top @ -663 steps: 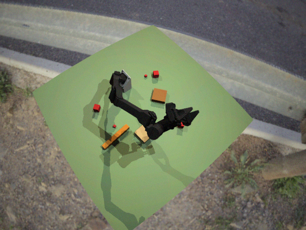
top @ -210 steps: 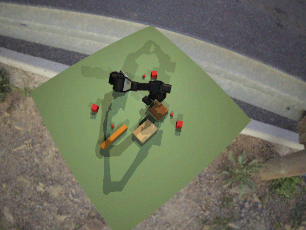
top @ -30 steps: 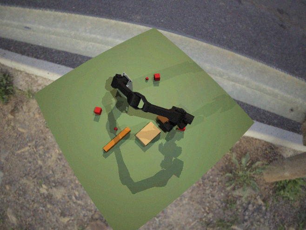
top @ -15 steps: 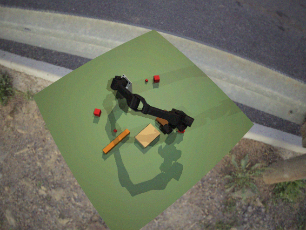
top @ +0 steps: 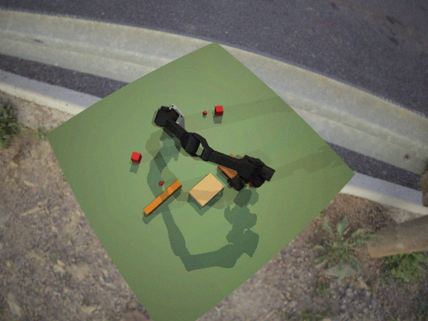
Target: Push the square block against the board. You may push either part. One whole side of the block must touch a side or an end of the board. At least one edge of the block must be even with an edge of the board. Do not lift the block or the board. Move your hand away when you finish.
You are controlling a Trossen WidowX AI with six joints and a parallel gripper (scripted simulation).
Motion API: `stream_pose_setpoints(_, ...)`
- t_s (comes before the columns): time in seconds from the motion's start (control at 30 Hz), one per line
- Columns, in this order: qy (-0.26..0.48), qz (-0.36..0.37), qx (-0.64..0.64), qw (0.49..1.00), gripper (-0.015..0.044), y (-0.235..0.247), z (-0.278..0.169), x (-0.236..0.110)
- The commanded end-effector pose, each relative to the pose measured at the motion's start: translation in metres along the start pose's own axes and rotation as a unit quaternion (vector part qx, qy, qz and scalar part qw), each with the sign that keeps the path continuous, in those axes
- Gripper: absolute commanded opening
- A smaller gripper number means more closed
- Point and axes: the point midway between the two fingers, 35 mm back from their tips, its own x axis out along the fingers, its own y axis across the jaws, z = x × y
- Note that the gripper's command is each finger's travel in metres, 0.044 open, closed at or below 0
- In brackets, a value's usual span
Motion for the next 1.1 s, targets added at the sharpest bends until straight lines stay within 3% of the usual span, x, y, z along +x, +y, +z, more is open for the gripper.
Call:
stream_pose_setpoints(0.0,-0.004,-0.002,0.004,1.000,0.0000,0.000,0.007,0.000)
stream_pose_setpoints(0.17,-0.004,0.001,0.006,1.000,0.0000,0.000,0.007,-0.003)
stream_pose_setpoints(0.33,-0.020,0.008,0.023,1.000,0.0000,0.001,0.006,-0.055)
stream_pose_setpoints(0.6,-0.019,0.008,0.012,1.000,0.0000,0.002,0.005,-0.055)
stream_pose_setpoints(1.07,-0.012,0.005,-0.224,0.975,0.0000,0.028,-0.021,-0.057)
